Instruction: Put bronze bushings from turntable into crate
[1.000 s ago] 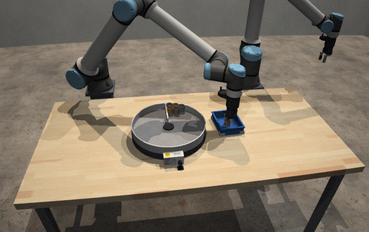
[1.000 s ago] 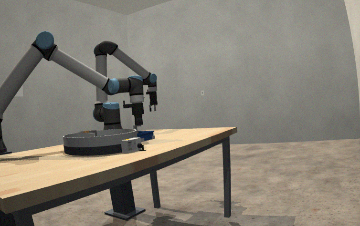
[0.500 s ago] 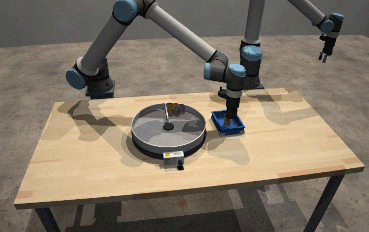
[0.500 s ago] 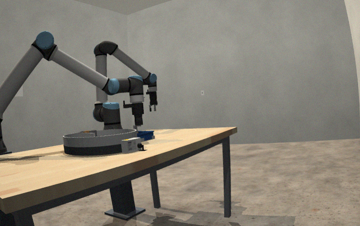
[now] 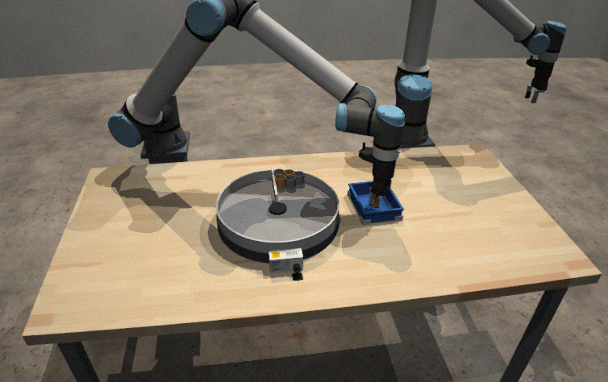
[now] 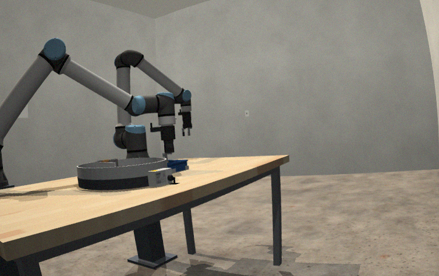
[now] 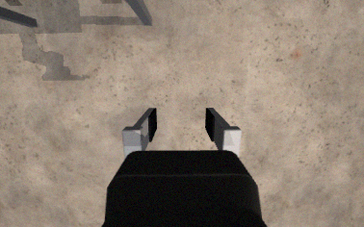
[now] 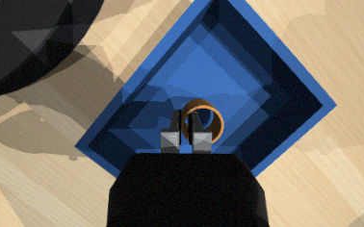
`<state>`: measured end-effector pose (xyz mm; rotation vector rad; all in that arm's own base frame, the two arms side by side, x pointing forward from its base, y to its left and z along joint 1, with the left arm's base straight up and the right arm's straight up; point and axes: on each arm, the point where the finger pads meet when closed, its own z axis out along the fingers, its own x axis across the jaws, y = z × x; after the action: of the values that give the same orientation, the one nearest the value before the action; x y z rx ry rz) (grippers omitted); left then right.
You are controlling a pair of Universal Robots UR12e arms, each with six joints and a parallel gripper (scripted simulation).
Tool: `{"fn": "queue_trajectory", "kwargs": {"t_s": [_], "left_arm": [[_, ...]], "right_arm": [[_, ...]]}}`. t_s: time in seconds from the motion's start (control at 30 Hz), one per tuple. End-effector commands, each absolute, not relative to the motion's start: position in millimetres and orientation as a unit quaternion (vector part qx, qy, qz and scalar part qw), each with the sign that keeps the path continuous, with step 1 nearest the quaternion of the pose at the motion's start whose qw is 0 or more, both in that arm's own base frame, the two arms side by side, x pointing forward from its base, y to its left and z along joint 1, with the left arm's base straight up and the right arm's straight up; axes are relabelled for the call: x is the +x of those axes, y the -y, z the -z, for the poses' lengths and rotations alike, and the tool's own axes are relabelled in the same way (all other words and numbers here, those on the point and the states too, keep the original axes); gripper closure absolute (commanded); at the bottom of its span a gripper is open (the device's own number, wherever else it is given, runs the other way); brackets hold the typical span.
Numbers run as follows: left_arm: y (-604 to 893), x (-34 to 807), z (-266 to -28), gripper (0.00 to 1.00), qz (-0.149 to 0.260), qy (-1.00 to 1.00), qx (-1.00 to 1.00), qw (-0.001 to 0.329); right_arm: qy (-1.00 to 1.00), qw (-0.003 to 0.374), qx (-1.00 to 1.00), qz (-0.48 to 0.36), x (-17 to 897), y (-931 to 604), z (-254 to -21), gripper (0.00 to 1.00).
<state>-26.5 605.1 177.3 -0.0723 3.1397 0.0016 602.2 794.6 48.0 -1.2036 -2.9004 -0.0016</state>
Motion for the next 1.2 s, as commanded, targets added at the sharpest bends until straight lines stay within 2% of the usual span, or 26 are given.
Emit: {"fn": "queue_trajectory", "kwargs": {"t_s": [0.0, 1.17], "left_arm": [[-603.4, -28.4, -177.0, 0.0, 0.0, -1.0, -0.023, 0.0], [-603.4, -28.4, -177.0, 0.0, 0.0, -1.0, -0.023, 0.0]], "right_arm": [[0.924, 0.001, -0.383, 0.0, 600.8, -794.8, -47.3, 1.0], [0.924, 0.001, -0.383, 0.0, 600.9, -794.9, -41.7, 1.0]]}}
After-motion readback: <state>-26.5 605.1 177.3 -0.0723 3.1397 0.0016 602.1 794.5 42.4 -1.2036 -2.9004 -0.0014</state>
